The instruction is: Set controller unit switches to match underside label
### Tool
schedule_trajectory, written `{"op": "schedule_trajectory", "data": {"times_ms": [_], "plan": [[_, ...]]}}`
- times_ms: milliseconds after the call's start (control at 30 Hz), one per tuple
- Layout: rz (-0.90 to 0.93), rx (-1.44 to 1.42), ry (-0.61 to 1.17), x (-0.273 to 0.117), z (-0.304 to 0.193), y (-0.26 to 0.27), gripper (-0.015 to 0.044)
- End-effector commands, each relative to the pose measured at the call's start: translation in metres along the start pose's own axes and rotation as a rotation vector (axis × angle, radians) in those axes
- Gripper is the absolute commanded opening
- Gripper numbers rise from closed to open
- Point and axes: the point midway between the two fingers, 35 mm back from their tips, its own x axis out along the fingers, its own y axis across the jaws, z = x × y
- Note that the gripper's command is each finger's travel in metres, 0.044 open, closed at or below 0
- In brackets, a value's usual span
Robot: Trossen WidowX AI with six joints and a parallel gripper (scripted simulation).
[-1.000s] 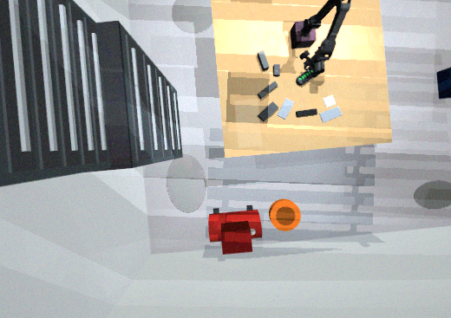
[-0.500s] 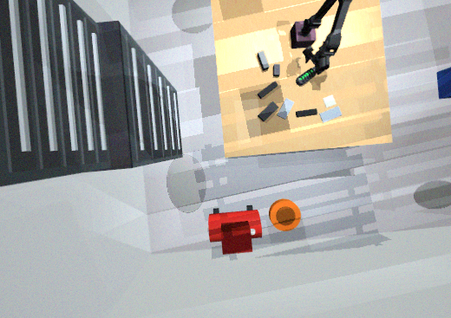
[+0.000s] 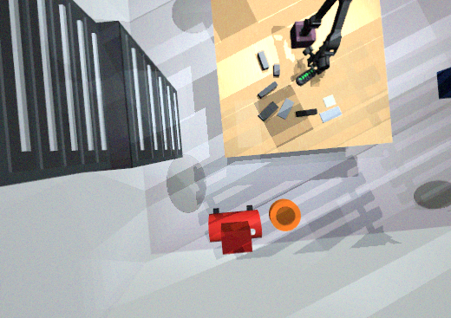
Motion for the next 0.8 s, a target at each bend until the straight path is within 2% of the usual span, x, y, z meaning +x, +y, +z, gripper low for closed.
{"op": "schedule_trajectory", "data": {"times_ms": [0,500,567,633,767], "plan": [[0.0,0.0,0.0,0.0,0.0,0.0,0.0053],[0.0,0.0,0.0,0.0,0.0,0.0,0.044],[0.0,0.0,0.0,0.0,0.0,0.0,0.044],[0.0,0.0,0.0,-0.008,-0.001,-0.001,0.0387],[0.0,0.0,0.0,-0.061,0.0,0.0,0.0282]]}}
